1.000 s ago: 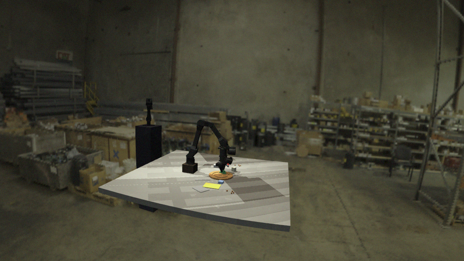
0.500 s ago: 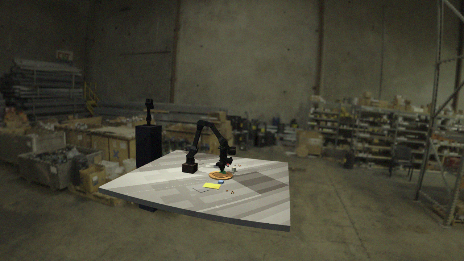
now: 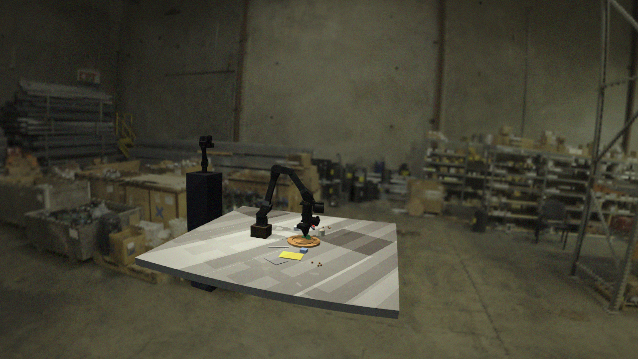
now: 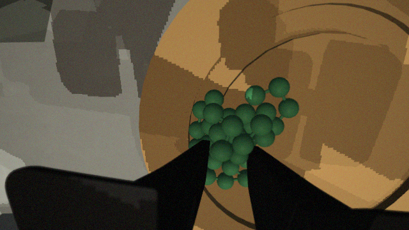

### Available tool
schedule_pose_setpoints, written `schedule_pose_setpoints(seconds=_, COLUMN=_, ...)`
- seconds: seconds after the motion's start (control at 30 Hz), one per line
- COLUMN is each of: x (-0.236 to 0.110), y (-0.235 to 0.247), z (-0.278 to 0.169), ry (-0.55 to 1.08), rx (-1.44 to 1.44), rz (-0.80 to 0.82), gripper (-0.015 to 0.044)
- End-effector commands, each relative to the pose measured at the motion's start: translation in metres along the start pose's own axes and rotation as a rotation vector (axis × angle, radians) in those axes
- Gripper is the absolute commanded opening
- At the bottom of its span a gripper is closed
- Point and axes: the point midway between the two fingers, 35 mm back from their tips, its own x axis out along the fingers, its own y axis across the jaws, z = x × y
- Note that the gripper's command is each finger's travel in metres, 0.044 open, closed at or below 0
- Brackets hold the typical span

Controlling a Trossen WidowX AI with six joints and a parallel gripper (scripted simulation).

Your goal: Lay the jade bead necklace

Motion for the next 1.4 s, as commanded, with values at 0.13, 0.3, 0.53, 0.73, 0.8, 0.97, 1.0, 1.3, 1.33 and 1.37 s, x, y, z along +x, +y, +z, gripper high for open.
schedule_pose_setpoints(seconds=0.13, x=0.0, y=0.0, z=0.0, ry=0.0, rx=0.0, rz=0.001, gripper=0.0)
schedule_pose_setpoints(seconds=0.3, x=-0.001, y=0.0, z=0.0, ry=0.0, rx=0.0, rz=0.001, gripper=0.0)
schedule_pose_setpoints(seconds=0.53, x=-0.013, y=0.0, z=-0.002, ry=0.005, rx=0.003, rz=0.002, gripper=0.0)
schedule_pose_setpoints(seconds=0.73, x=-0.013, y=-0.004, z=-0.005, ry=0.005, rx=0.003, rz=0.002, gripper=0.0)
schedule_pose_setpoints(seconds=0.8, x=-0.013, y=-0.009, z=-0.009, ry=0.006, rx=0.003, rz=0.001, gripper=0.0)
schedule_pose_setpoints(seconds=0.97, x=-0.013, y=-0.022, z=-0.02, ry=0.007, rx=0.003, rz=0.0, gripper=0.0)
schedule_pose_setpoints(seconds=1.0, x=-0.013, y=-0.024, z=-0.022, ry=0.007, rx=0.003, rz=0.0, gripper=0.0)
schedule_pose_setpoints(seconds=1.3, x=-0.013, y=-0.034, z=-0.032, ry=0.008, rx=0.003, rz=-0.001, gripper=0.0)
schedule_pose_setpoints(seconds=1.33, x=-0.013, y=-0.034, z=-0.032, ry=0.008, rx=0.003, rz=-0.001, gripper=0.0)
schedule_pose_setpoints(seconds=1.37, x=-0.013, y=-0.034, z=-0.032, ry=0.008, rx=0.003, rz=-0.001, gripper=0.0)
